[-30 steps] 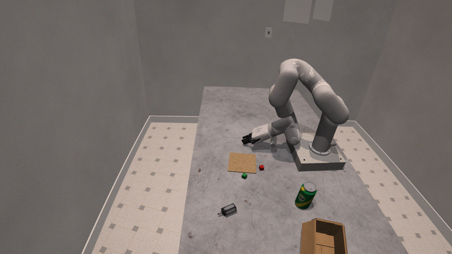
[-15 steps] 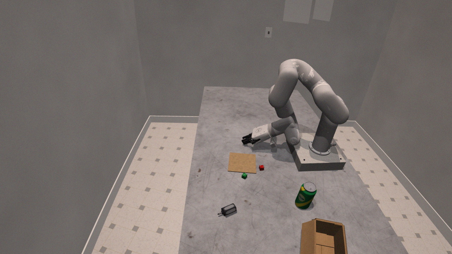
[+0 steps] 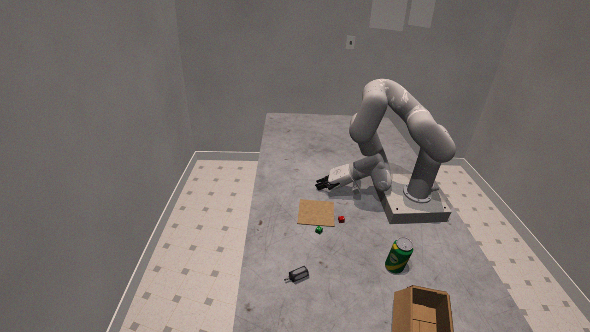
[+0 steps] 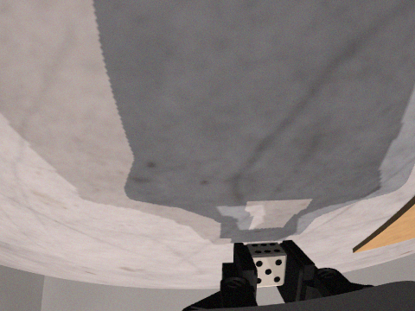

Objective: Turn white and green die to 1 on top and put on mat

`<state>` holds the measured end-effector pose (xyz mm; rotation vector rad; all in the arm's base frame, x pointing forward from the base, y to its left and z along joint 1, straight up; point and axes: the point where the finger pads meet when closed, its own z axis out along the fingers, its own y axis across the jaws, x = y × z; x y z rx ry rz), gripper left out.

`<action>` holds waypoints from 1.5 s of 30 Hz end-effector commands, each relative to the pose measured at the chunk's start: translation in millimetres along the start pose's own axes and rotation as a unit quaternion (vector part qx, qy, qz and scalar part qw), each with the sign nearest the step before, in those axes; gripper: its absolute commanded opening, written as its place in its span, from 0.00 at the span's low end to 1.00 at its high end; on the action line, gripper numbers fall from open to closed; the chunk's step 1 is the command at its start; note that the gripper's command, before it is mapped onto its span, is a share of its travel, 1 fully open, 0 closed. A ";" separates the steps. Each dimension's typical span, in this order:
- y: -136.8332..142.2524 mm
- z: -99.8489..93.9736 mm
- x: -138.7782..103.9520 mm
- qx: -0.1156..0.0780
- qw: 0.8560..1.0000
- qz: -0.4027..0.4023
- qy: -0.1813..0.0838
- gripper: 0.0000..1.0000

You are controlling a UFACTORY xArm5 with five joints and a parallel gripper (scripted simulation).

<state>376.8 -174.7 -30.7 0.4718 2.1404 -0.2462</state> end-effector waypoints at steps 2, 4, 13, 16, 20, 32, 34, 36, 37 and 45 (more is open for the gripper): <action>0.0 0.2 -0.4 0.000 1.000 0.000 -0.001 0.15; 0.0 0.2 -0.4 0.000 1.000 0.000 -0.001 0.15; 0.0 0.2 -0.4 0.000 1.000 0.000 -0.001 0.15; 0.0 0.2 -0.4 0.000 1.000 0.000 -0.001 0.15; 0.0 0.2 -0.4 0.000 1.000 0.000 -0.001 0.15; 0.0 0.2 -0.4 0.000 1.000 0.000 -0.001 0.15; 0.0 0.2 -0.4 0.000 1.000 0.000 -0.001 0.15; 0.0 0.2 -0.4 0.000 1.000 0.000 -0.001 0.19; 0.0 0.2 -0.4 0.000 1.000 0.000 -0.001 0.19; 0.0 0.2 -0.4 0.000 1.000 0.000 -0.001 0.32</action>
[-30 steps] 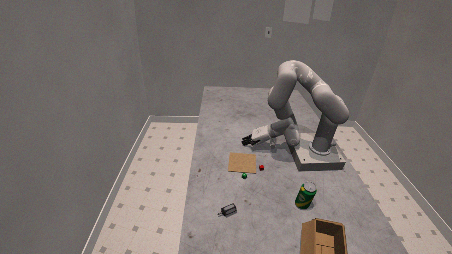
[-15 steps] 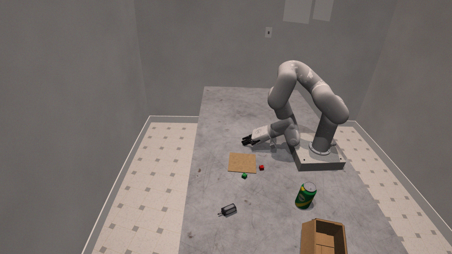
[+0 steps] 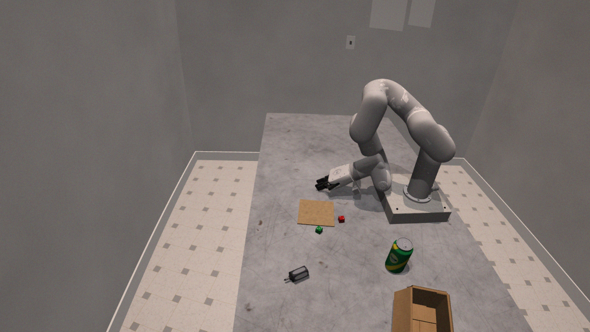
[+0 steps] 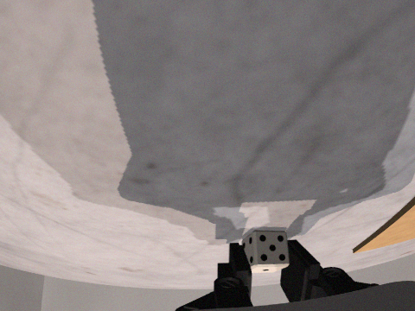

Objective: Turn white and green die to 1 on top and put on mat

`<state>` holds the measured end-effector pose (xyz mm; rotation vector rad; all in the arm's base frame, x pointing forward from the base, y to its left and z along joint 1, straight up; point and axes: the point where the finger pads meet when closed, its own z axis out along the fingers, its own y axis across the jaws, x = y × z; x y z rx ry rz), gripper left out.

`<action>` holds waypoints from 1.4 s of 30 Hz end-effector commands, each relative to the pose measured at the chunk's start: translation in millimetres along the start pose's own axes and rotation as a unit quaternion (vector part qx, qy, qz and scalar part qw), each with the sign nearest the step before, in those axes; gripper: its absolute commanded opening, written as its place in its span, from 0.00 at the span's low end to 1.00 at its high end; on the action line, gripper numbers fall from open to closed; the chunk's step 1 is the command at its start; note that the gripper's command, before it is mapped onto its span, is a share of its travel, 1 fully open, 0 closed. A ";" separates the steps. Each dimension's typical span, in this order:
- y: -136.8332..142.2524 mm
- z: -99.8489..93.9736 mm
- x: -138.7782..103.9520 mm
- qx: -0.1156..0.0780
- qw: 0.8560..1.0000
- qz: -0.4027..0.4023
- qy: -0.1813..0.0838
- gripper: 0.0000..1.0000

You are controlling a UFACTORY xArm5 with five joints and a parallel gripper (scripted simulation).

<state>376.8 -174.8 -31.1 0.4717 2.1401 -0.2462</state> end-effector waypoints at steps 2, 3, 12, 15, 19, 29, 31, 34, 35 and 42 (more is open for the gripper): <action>0.0 -0.1 -0.7 0.000 1.000 0.000 -0.001 0.32; 0.0 -0.1 -0.7 0.000 1.000 0.000 -0.001 0.32; 0.0 -0.1 -0.7 0.000 1.000 0.000 -0.001 0.36; 0.0 -0.1 -0.7 0.000 1.000 0.000 -0.001 0.36; 0.0 -0.1 -0.7 0.000 1.000 0.000 -0.001 0.36; 0.0 -0.1 -0.7 0.000 1.000 0.000 -0.001 0.36; 0.0 -0.1 -0.7 0.000 1.000 0.000 -0.001 0.36; 0.0 -0.1 -0.7 0.000 1.000 0.000 -0.001 0.36; 0.0 -0.1 -0.7 0.000 1.000 0.000 -0.001 0.36; 0.0 -0.1 -0.7 0.000 1.000 0.000 -0.001 0.36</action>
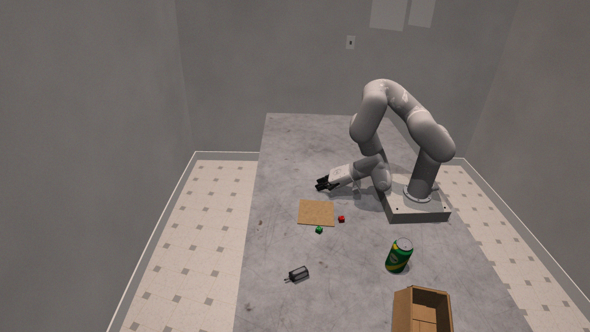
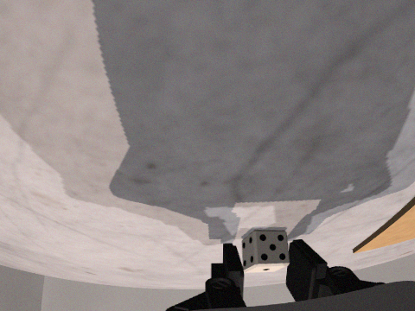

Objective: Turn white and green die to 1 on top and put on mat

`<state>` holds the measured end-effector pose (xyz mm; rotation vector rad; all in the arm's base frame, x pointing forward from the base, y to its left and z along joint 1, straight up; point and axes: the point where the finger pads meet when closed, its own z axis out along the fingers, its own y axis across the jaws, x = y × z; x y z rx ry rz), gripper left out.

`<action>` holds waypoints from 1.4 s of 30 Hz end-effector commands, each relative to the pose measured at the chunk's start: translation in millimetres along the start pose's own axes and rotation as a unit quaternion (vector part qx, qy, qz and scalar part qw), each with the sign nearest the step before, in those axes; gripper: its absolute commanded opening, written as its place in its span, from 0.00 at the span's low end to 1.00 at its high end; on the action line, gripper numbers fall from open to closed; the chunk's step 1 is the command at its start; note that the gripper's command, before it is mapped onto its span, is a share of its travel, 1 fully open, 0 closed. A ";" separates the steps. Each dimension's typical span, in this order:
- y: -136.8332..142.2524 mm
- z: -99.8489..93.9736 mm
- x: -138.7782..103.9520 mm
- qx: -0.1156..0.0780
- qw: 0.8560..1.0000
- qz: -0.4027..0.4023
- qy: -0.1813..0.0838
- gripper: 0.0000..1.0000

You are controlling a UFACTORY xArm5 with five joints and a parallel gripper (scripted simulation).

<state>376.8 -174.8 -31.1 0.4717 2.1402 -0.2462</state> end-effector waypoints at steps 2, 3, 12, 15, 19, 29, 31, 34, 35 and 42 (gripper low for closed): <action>0.0 -0.1 -0.7 0.000 1.000 0.000 -0.001 0.36; 0.0 -0.1 -0.7 0.000 1.000 0.000 -0.001 0.36; 0.0 -5.2 -0.7 0.000 1.000 0.000 -0.001 0.36; 0.0 -10.4 -0.7 0.000 1.000 0.000 -0.001 0.36; 0.0 -24.8 -0.7 0.000 1.000 0.000 -0.001 0.36; -0.1 -49.3 -0.7 0.000 1.000 0.000 -0.001 0.36; -0.1 -49.8 -0.7 0.000 1.000 0.000 -0.001 0.36; -0.1 -50.1 -0.7 0.000 1.000 0.000 -0.001 0.36; -0.1 -50.3 -0.9 0.000 1.000 0.000 -0.001 0.36; -0.1 -60.6 -15.6 0.000 1.000 0.000 -0.001 0.36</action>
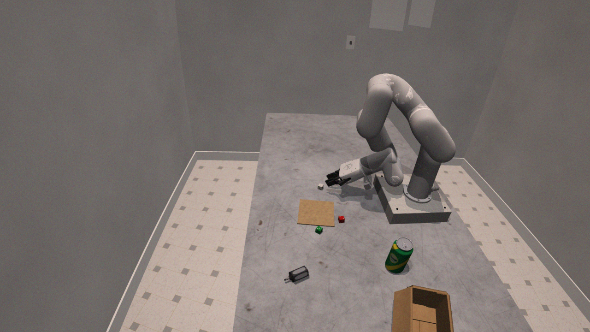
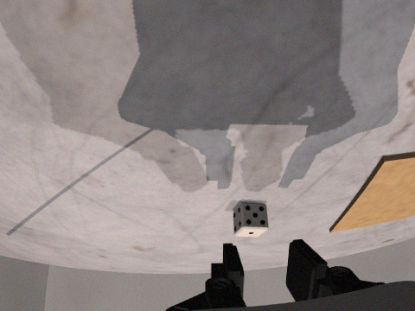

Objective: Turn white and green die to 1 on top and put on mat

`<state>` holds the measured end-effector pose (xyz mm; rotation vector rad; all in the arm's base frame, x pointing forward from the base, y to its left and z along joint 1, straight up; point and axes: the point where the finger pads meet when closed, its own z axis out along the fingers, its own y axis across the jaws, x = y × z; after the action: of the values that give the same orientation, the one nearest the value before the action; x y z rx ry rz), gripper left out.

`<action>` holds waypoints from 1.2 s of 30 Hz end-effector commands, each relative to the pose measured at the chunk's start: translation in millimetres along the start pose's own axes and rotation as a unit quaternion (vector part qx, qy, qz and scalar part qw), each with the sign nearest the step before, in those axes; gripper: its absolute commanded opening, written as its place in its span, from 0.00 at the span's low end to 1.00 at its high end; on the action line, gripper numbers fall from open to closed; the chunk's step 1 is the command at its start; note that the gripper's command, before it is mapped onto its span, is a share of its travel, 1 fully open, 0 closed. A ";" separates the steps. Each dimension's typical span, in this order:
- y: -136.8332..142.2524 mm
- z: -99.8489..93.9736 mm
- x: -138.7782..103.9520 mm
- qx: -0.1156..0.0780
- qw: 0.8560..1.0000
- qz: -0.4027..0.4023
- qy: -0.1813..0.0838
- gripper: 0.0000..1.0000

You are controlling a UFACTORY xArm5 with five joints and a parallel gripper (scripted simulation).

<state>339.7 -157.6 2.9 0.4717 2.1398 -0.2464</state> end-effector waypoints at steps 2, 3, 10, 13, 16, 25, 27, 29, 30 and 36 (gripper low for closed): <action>0.0 -12.9 -18.7 0.000 1.000 0.000 -0.001 0.36; 0.0 -15.6 -22.5 0.000 1.000 0.000 -0.001 0.36; 0.0 -27.0 -38.7 0.000 1.000 0.000 -0.001 0.36; 0.0 -30.5 -43.8 0.000 1.000 0.000 -0.001 0.36; 0.0 -31.6 -45.3 0.000 1.000 0.000 -0.001 0.36; 0.0 -30.5 -46.2 0.000 1.000 0.000 0.006 0.36; 0.0 -29.4 -47.1 0.000 1.000 0.000 0.014 0.36; 0.0 -28.2 -48.5 0.000 1.000 0.000 0.026 0.36; 0.0 -27.7 -49.3 0.000 0.999 0.000 0.034 0.36; 0.0 -23.8 -55.7 0.000 0.995 0.000 0.099 0.36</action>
<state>344.2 -159.7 59.5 0.4887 2.2170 -0.2312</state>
